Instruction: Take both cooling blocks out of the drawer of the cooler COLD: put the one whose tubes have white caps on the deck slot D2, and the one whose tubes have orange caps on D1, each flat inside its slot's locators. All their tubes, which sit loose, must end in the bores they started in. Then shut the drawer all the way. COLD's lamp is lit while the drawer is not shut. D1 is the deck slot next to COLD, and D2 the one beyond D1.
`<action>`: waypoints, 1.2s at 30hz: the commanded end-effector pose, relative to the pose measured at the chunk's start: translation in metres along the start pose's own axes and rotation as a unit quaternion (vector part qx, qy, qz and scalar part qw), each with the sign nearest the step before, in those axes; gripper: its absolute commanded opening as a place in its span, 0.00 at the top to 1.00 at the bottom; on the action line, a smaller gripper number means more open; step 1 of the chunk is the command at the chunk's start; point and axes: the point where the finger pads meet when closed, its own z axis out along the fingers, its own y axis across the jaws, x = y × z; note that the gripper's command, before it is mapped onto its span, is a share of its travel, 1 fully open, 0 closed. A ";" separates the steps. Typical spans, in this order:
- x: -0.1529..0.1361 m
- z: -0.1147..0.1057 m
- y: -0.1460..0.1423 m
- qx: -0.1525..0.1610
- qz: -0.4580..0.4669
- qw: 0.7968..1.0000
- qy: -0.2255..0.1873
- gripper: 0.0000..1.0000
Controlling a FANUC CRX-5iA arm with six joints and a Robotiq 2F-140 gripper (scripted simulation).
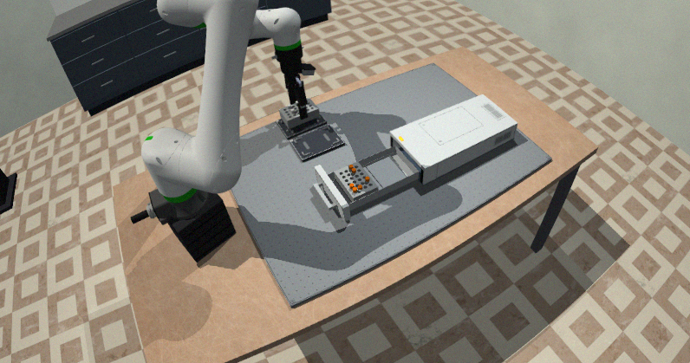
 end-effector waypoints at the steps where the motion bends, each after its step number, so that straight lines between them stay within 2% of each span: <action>1: 0.001 -0.001 0.000 0.001 0.000 1.000 0.001 0.90; 36: 0.001 0.004 0.000 0.001 0.000 1.000 0.001 0.90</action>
